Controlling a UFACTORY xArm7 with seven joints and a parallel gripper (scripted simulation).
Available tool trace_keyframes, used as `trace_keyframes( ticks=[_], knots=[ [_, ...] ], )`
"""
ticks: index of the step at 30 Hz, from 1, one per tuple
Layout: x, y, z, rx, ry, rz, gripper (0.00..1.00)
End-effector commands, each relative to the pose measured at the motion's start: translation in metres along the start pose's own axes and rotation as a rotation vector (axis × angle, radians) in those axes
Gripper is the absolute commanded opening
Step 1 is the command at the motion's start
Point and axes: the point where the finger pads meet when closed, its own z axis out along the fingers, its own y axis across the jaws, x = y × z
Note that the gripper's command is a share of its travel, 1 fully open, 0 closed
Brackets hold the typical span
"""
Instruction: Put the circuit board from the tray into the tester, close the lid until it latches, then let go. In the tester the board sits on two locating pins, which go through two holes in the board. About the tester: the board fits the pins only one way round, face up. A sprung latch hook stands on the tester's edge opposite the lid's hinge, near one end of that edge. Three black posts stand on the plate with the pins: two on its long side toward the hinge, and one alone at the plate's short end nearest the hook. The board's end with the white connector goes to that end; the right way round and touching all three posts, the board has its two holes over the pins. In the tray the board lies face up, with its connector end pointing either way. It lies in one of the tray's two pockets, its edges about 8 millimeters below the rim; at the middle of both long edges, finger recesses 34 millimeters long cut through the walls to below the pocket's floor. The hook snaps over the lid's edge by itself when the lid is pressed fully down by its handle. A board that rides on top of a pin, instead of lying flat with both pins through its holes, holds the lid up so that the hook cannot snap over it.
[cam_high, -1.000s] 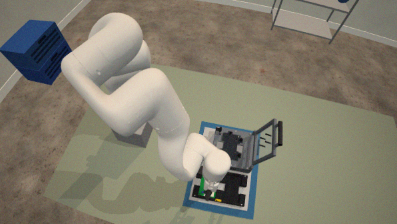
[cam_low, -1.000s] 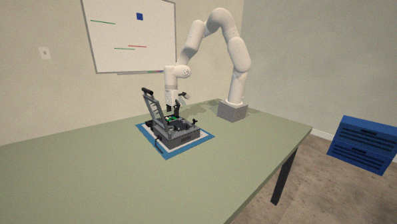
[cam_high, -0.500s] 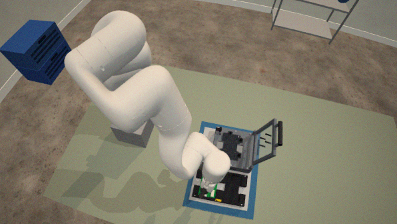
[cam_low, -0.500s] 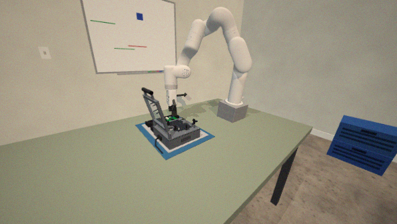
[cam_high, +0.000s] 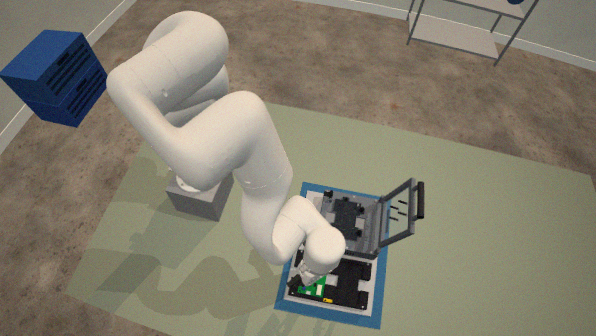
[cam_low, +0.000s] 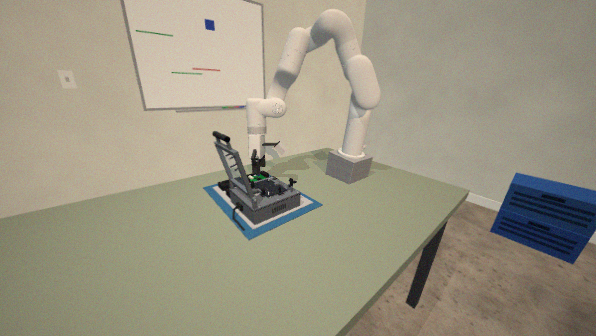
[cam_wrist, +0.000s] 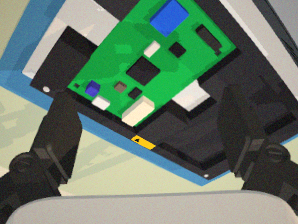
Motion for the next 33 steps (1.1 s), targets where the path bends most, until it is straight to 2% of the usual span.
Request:
trace_keyframes(
  ticks=[1,17,26,33],
  knots=[
    [-0.0015,0.0004,-0.0012,0.011,-0.008,0.133,1.00],
    [-0.0015,0.0004,-0.0012,0.009,-0.011,0.661,1.00],
    [-0.0015,0.0004,-0.0012,0.008,-0.012,0.772,1.00],
    [-0.0015,0.0004,-0.0012,0.008,-0.012,0.786,1.00]
  ],
)
